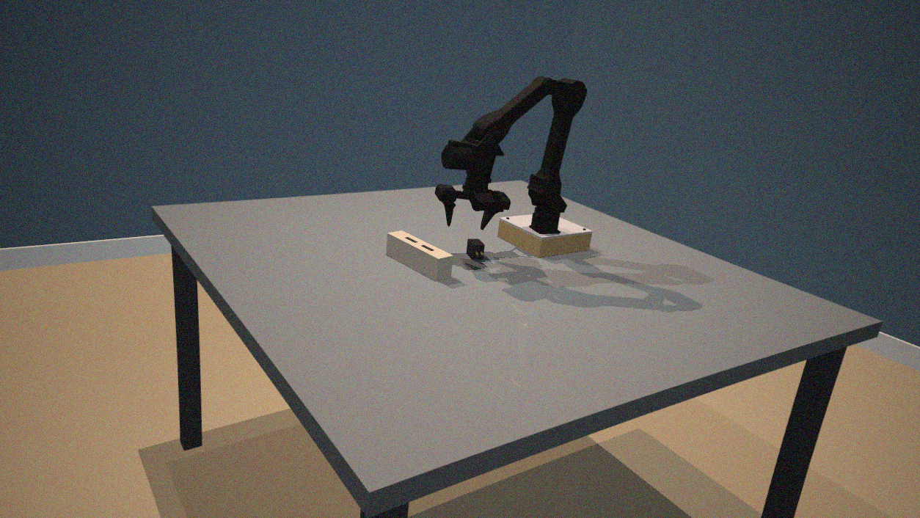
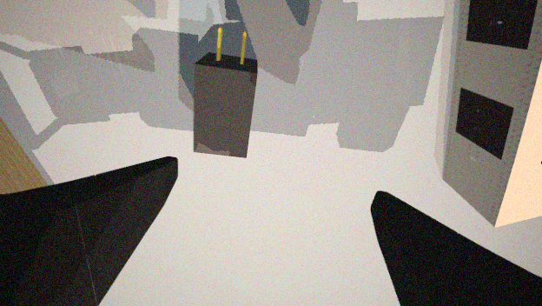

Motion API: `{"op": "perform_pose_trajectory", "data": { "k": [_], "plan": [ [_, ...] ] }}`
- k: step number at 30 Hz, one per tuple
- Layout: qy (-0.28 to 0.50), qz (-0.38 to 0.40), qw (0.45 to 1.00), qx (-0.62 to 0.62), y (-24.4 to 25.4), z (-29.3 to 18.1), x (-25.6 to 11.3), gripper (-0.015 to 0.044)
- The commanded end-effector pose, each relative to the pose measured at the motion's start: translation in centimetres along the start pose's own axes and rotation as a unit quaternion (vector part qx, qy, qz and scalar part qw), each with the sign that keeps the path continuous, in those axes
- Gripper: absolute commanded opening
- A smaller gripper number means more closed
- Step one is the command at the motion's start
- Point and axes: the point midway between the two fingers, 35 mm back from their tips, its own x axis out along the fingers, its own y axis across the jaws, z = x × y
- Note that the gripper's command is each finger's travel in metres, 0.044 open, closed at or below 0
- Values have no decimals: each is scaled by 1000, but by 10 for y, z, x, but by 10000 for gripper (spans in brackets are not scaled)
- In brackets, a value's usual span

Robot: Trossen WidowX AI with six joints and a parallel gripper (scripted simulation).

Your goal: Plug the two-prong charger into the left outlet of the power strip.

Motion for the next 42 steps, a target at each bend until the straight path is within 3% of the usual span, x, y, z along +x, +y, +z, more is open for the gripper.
{"op": "perform_pose_trajectory", "data": {
  "k": [1, 42],
  "plan": [
    [-15, 48, 999, -1, 21, 11, 0, 440],
    [-17, 58, 998, -2, 30, 17, 50, 440]
  ]
}}
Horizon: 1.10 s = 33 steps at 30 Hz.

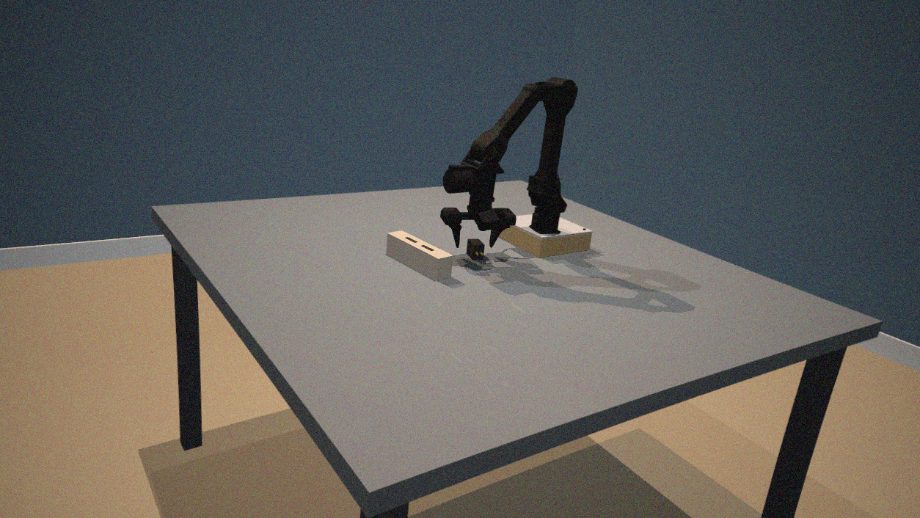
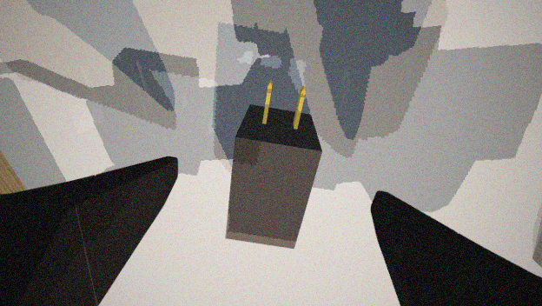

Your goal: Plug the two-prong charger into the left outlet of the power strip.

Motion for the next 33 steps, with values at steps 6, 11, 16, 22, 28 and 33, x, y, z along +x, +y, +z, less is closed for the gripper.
{"op": "perform_pose_trajectory", "data": {
  "k": [6, 11, 16, 22, 28, 33],
  "plan": [
    [-1, 4, 1000, 0, 3, 1, 15, 440],
    [0, 1, 1000, 1, 2, 1, 15, 414],
    [0, 1, 1000, 1, 2, 1, 15, 282],
    [0, 1, 1000, 1, 2, 1, 15, 145],
    [0, 1, 1000, 1, 2, 1, 15, 105],
    [0, 1, 1000, 1, 0, 0, 5, 0]
  ]
}}
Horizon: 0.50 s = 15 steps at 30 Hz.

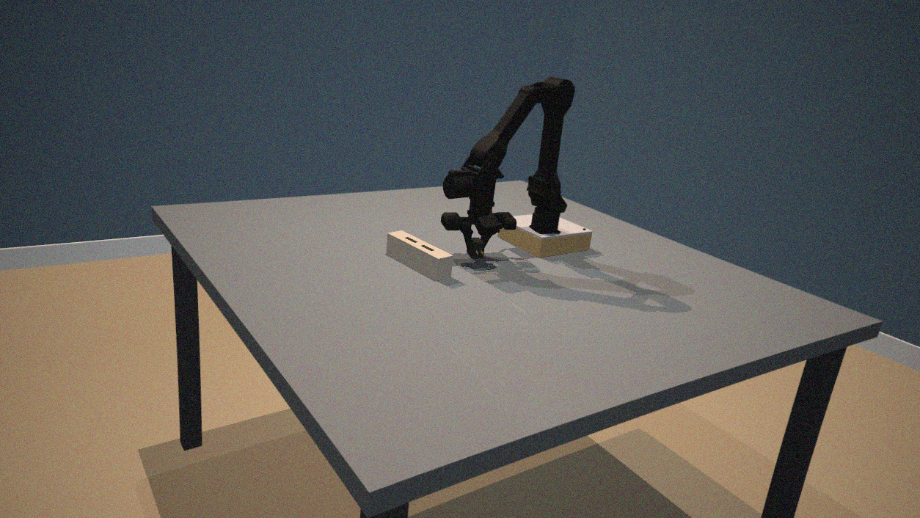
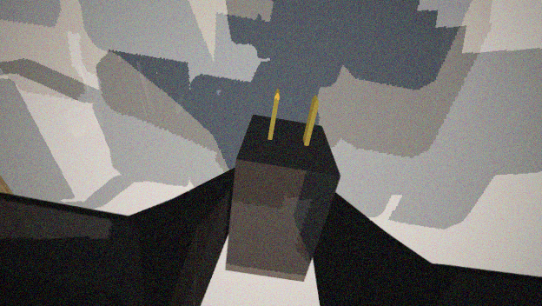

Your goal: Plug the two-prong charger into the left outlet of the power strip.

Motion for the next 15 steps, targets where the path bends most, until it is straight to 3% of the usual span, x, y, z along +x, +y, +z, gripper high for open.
{"op": "perform_pose_trajectory", "data": {
  "k": [1, 10, 15],
  "plan": [
    [-2, -4, 1000, 0, -3, 0, -12, 0],
    [-2, -3, 1000, 0, -2, -4, -50, 0],
    [-3, -2, 1000, 7, -2, -4, -53, 0]
  ]
}}
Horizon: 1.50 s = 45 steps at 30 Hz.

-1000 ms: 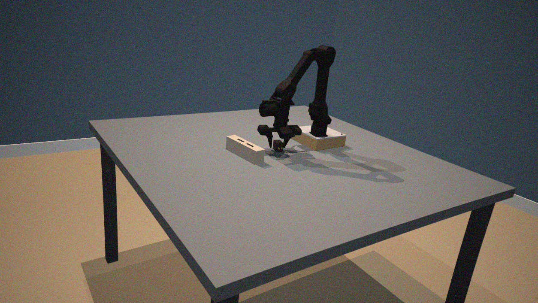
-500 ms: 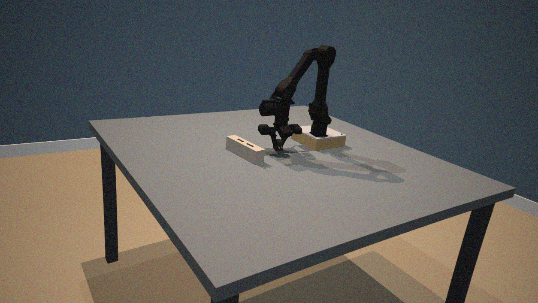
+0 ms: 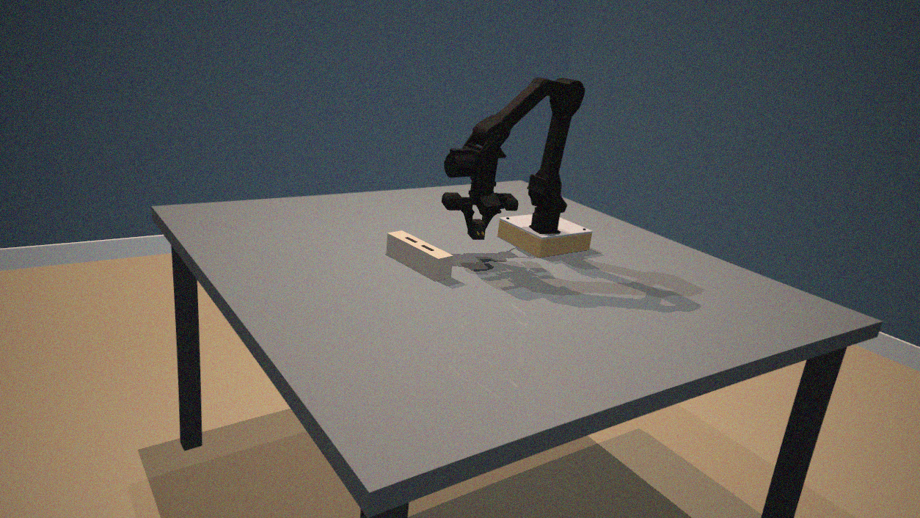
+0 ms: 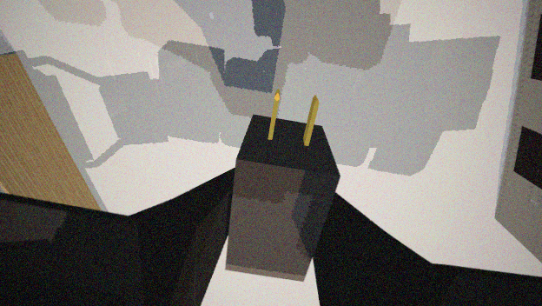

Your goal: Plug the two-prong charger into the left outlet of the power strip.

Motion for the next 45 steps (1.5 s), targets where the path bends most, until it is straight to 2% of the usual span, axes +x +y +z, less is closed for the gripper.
{"op": "perform_pose_trajectory", "data": {
  "k": [1, 23, 45],
  "plan": [
    [-2, 2, 1000, 11, 0, 1, -2, 0],
    [-6, 11, 986, 166, -12, 10, 9, 0],
    [-7, 22, 948, 319, -23, 20, 21, 0]
  ]
}}
